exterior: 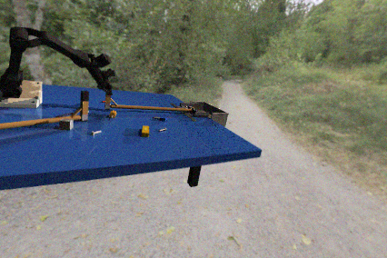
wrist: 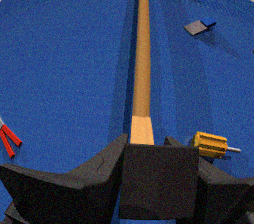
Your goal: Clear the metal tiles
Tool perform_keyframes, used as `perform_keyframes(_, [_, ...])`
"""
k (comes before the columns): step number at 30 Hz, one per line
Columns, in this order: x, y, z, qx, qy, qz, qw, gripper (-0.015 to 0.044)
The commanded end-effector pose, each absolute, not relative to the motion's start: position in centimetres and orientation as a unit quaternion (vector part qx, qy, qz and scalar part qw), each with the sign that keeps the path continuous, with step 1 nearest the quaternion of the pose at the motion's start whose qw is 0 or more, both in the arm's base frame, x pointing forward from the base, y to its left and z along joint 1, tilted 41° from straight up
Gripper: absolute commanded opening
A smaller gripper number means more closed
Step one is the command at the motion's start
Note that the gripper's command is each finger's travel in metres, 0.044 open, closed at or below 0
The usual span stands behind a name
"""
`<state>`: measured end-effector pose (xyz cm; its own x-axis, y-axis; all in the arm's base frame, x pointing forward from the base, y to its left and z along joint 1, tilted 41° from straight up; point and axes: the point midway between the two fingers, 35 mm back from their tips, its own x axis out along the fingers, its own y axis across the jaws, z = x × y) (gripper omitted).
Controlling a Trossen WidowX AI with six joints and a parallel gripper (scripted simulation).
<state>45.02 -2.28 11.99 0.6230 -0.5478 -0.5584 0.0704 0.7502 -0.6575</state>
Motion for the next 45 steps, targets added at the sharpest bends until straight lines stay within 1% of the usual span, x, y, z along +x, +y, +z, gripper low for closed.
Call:
perform_keyframes(1, [44.5,-1.9,12.4,-0.301,0.387,-0.183,0.852,0.0])
perform_keyframes(45, [37.5,-1.9,11.3,-0.302,0.386,-0.181,0.852,0.0])
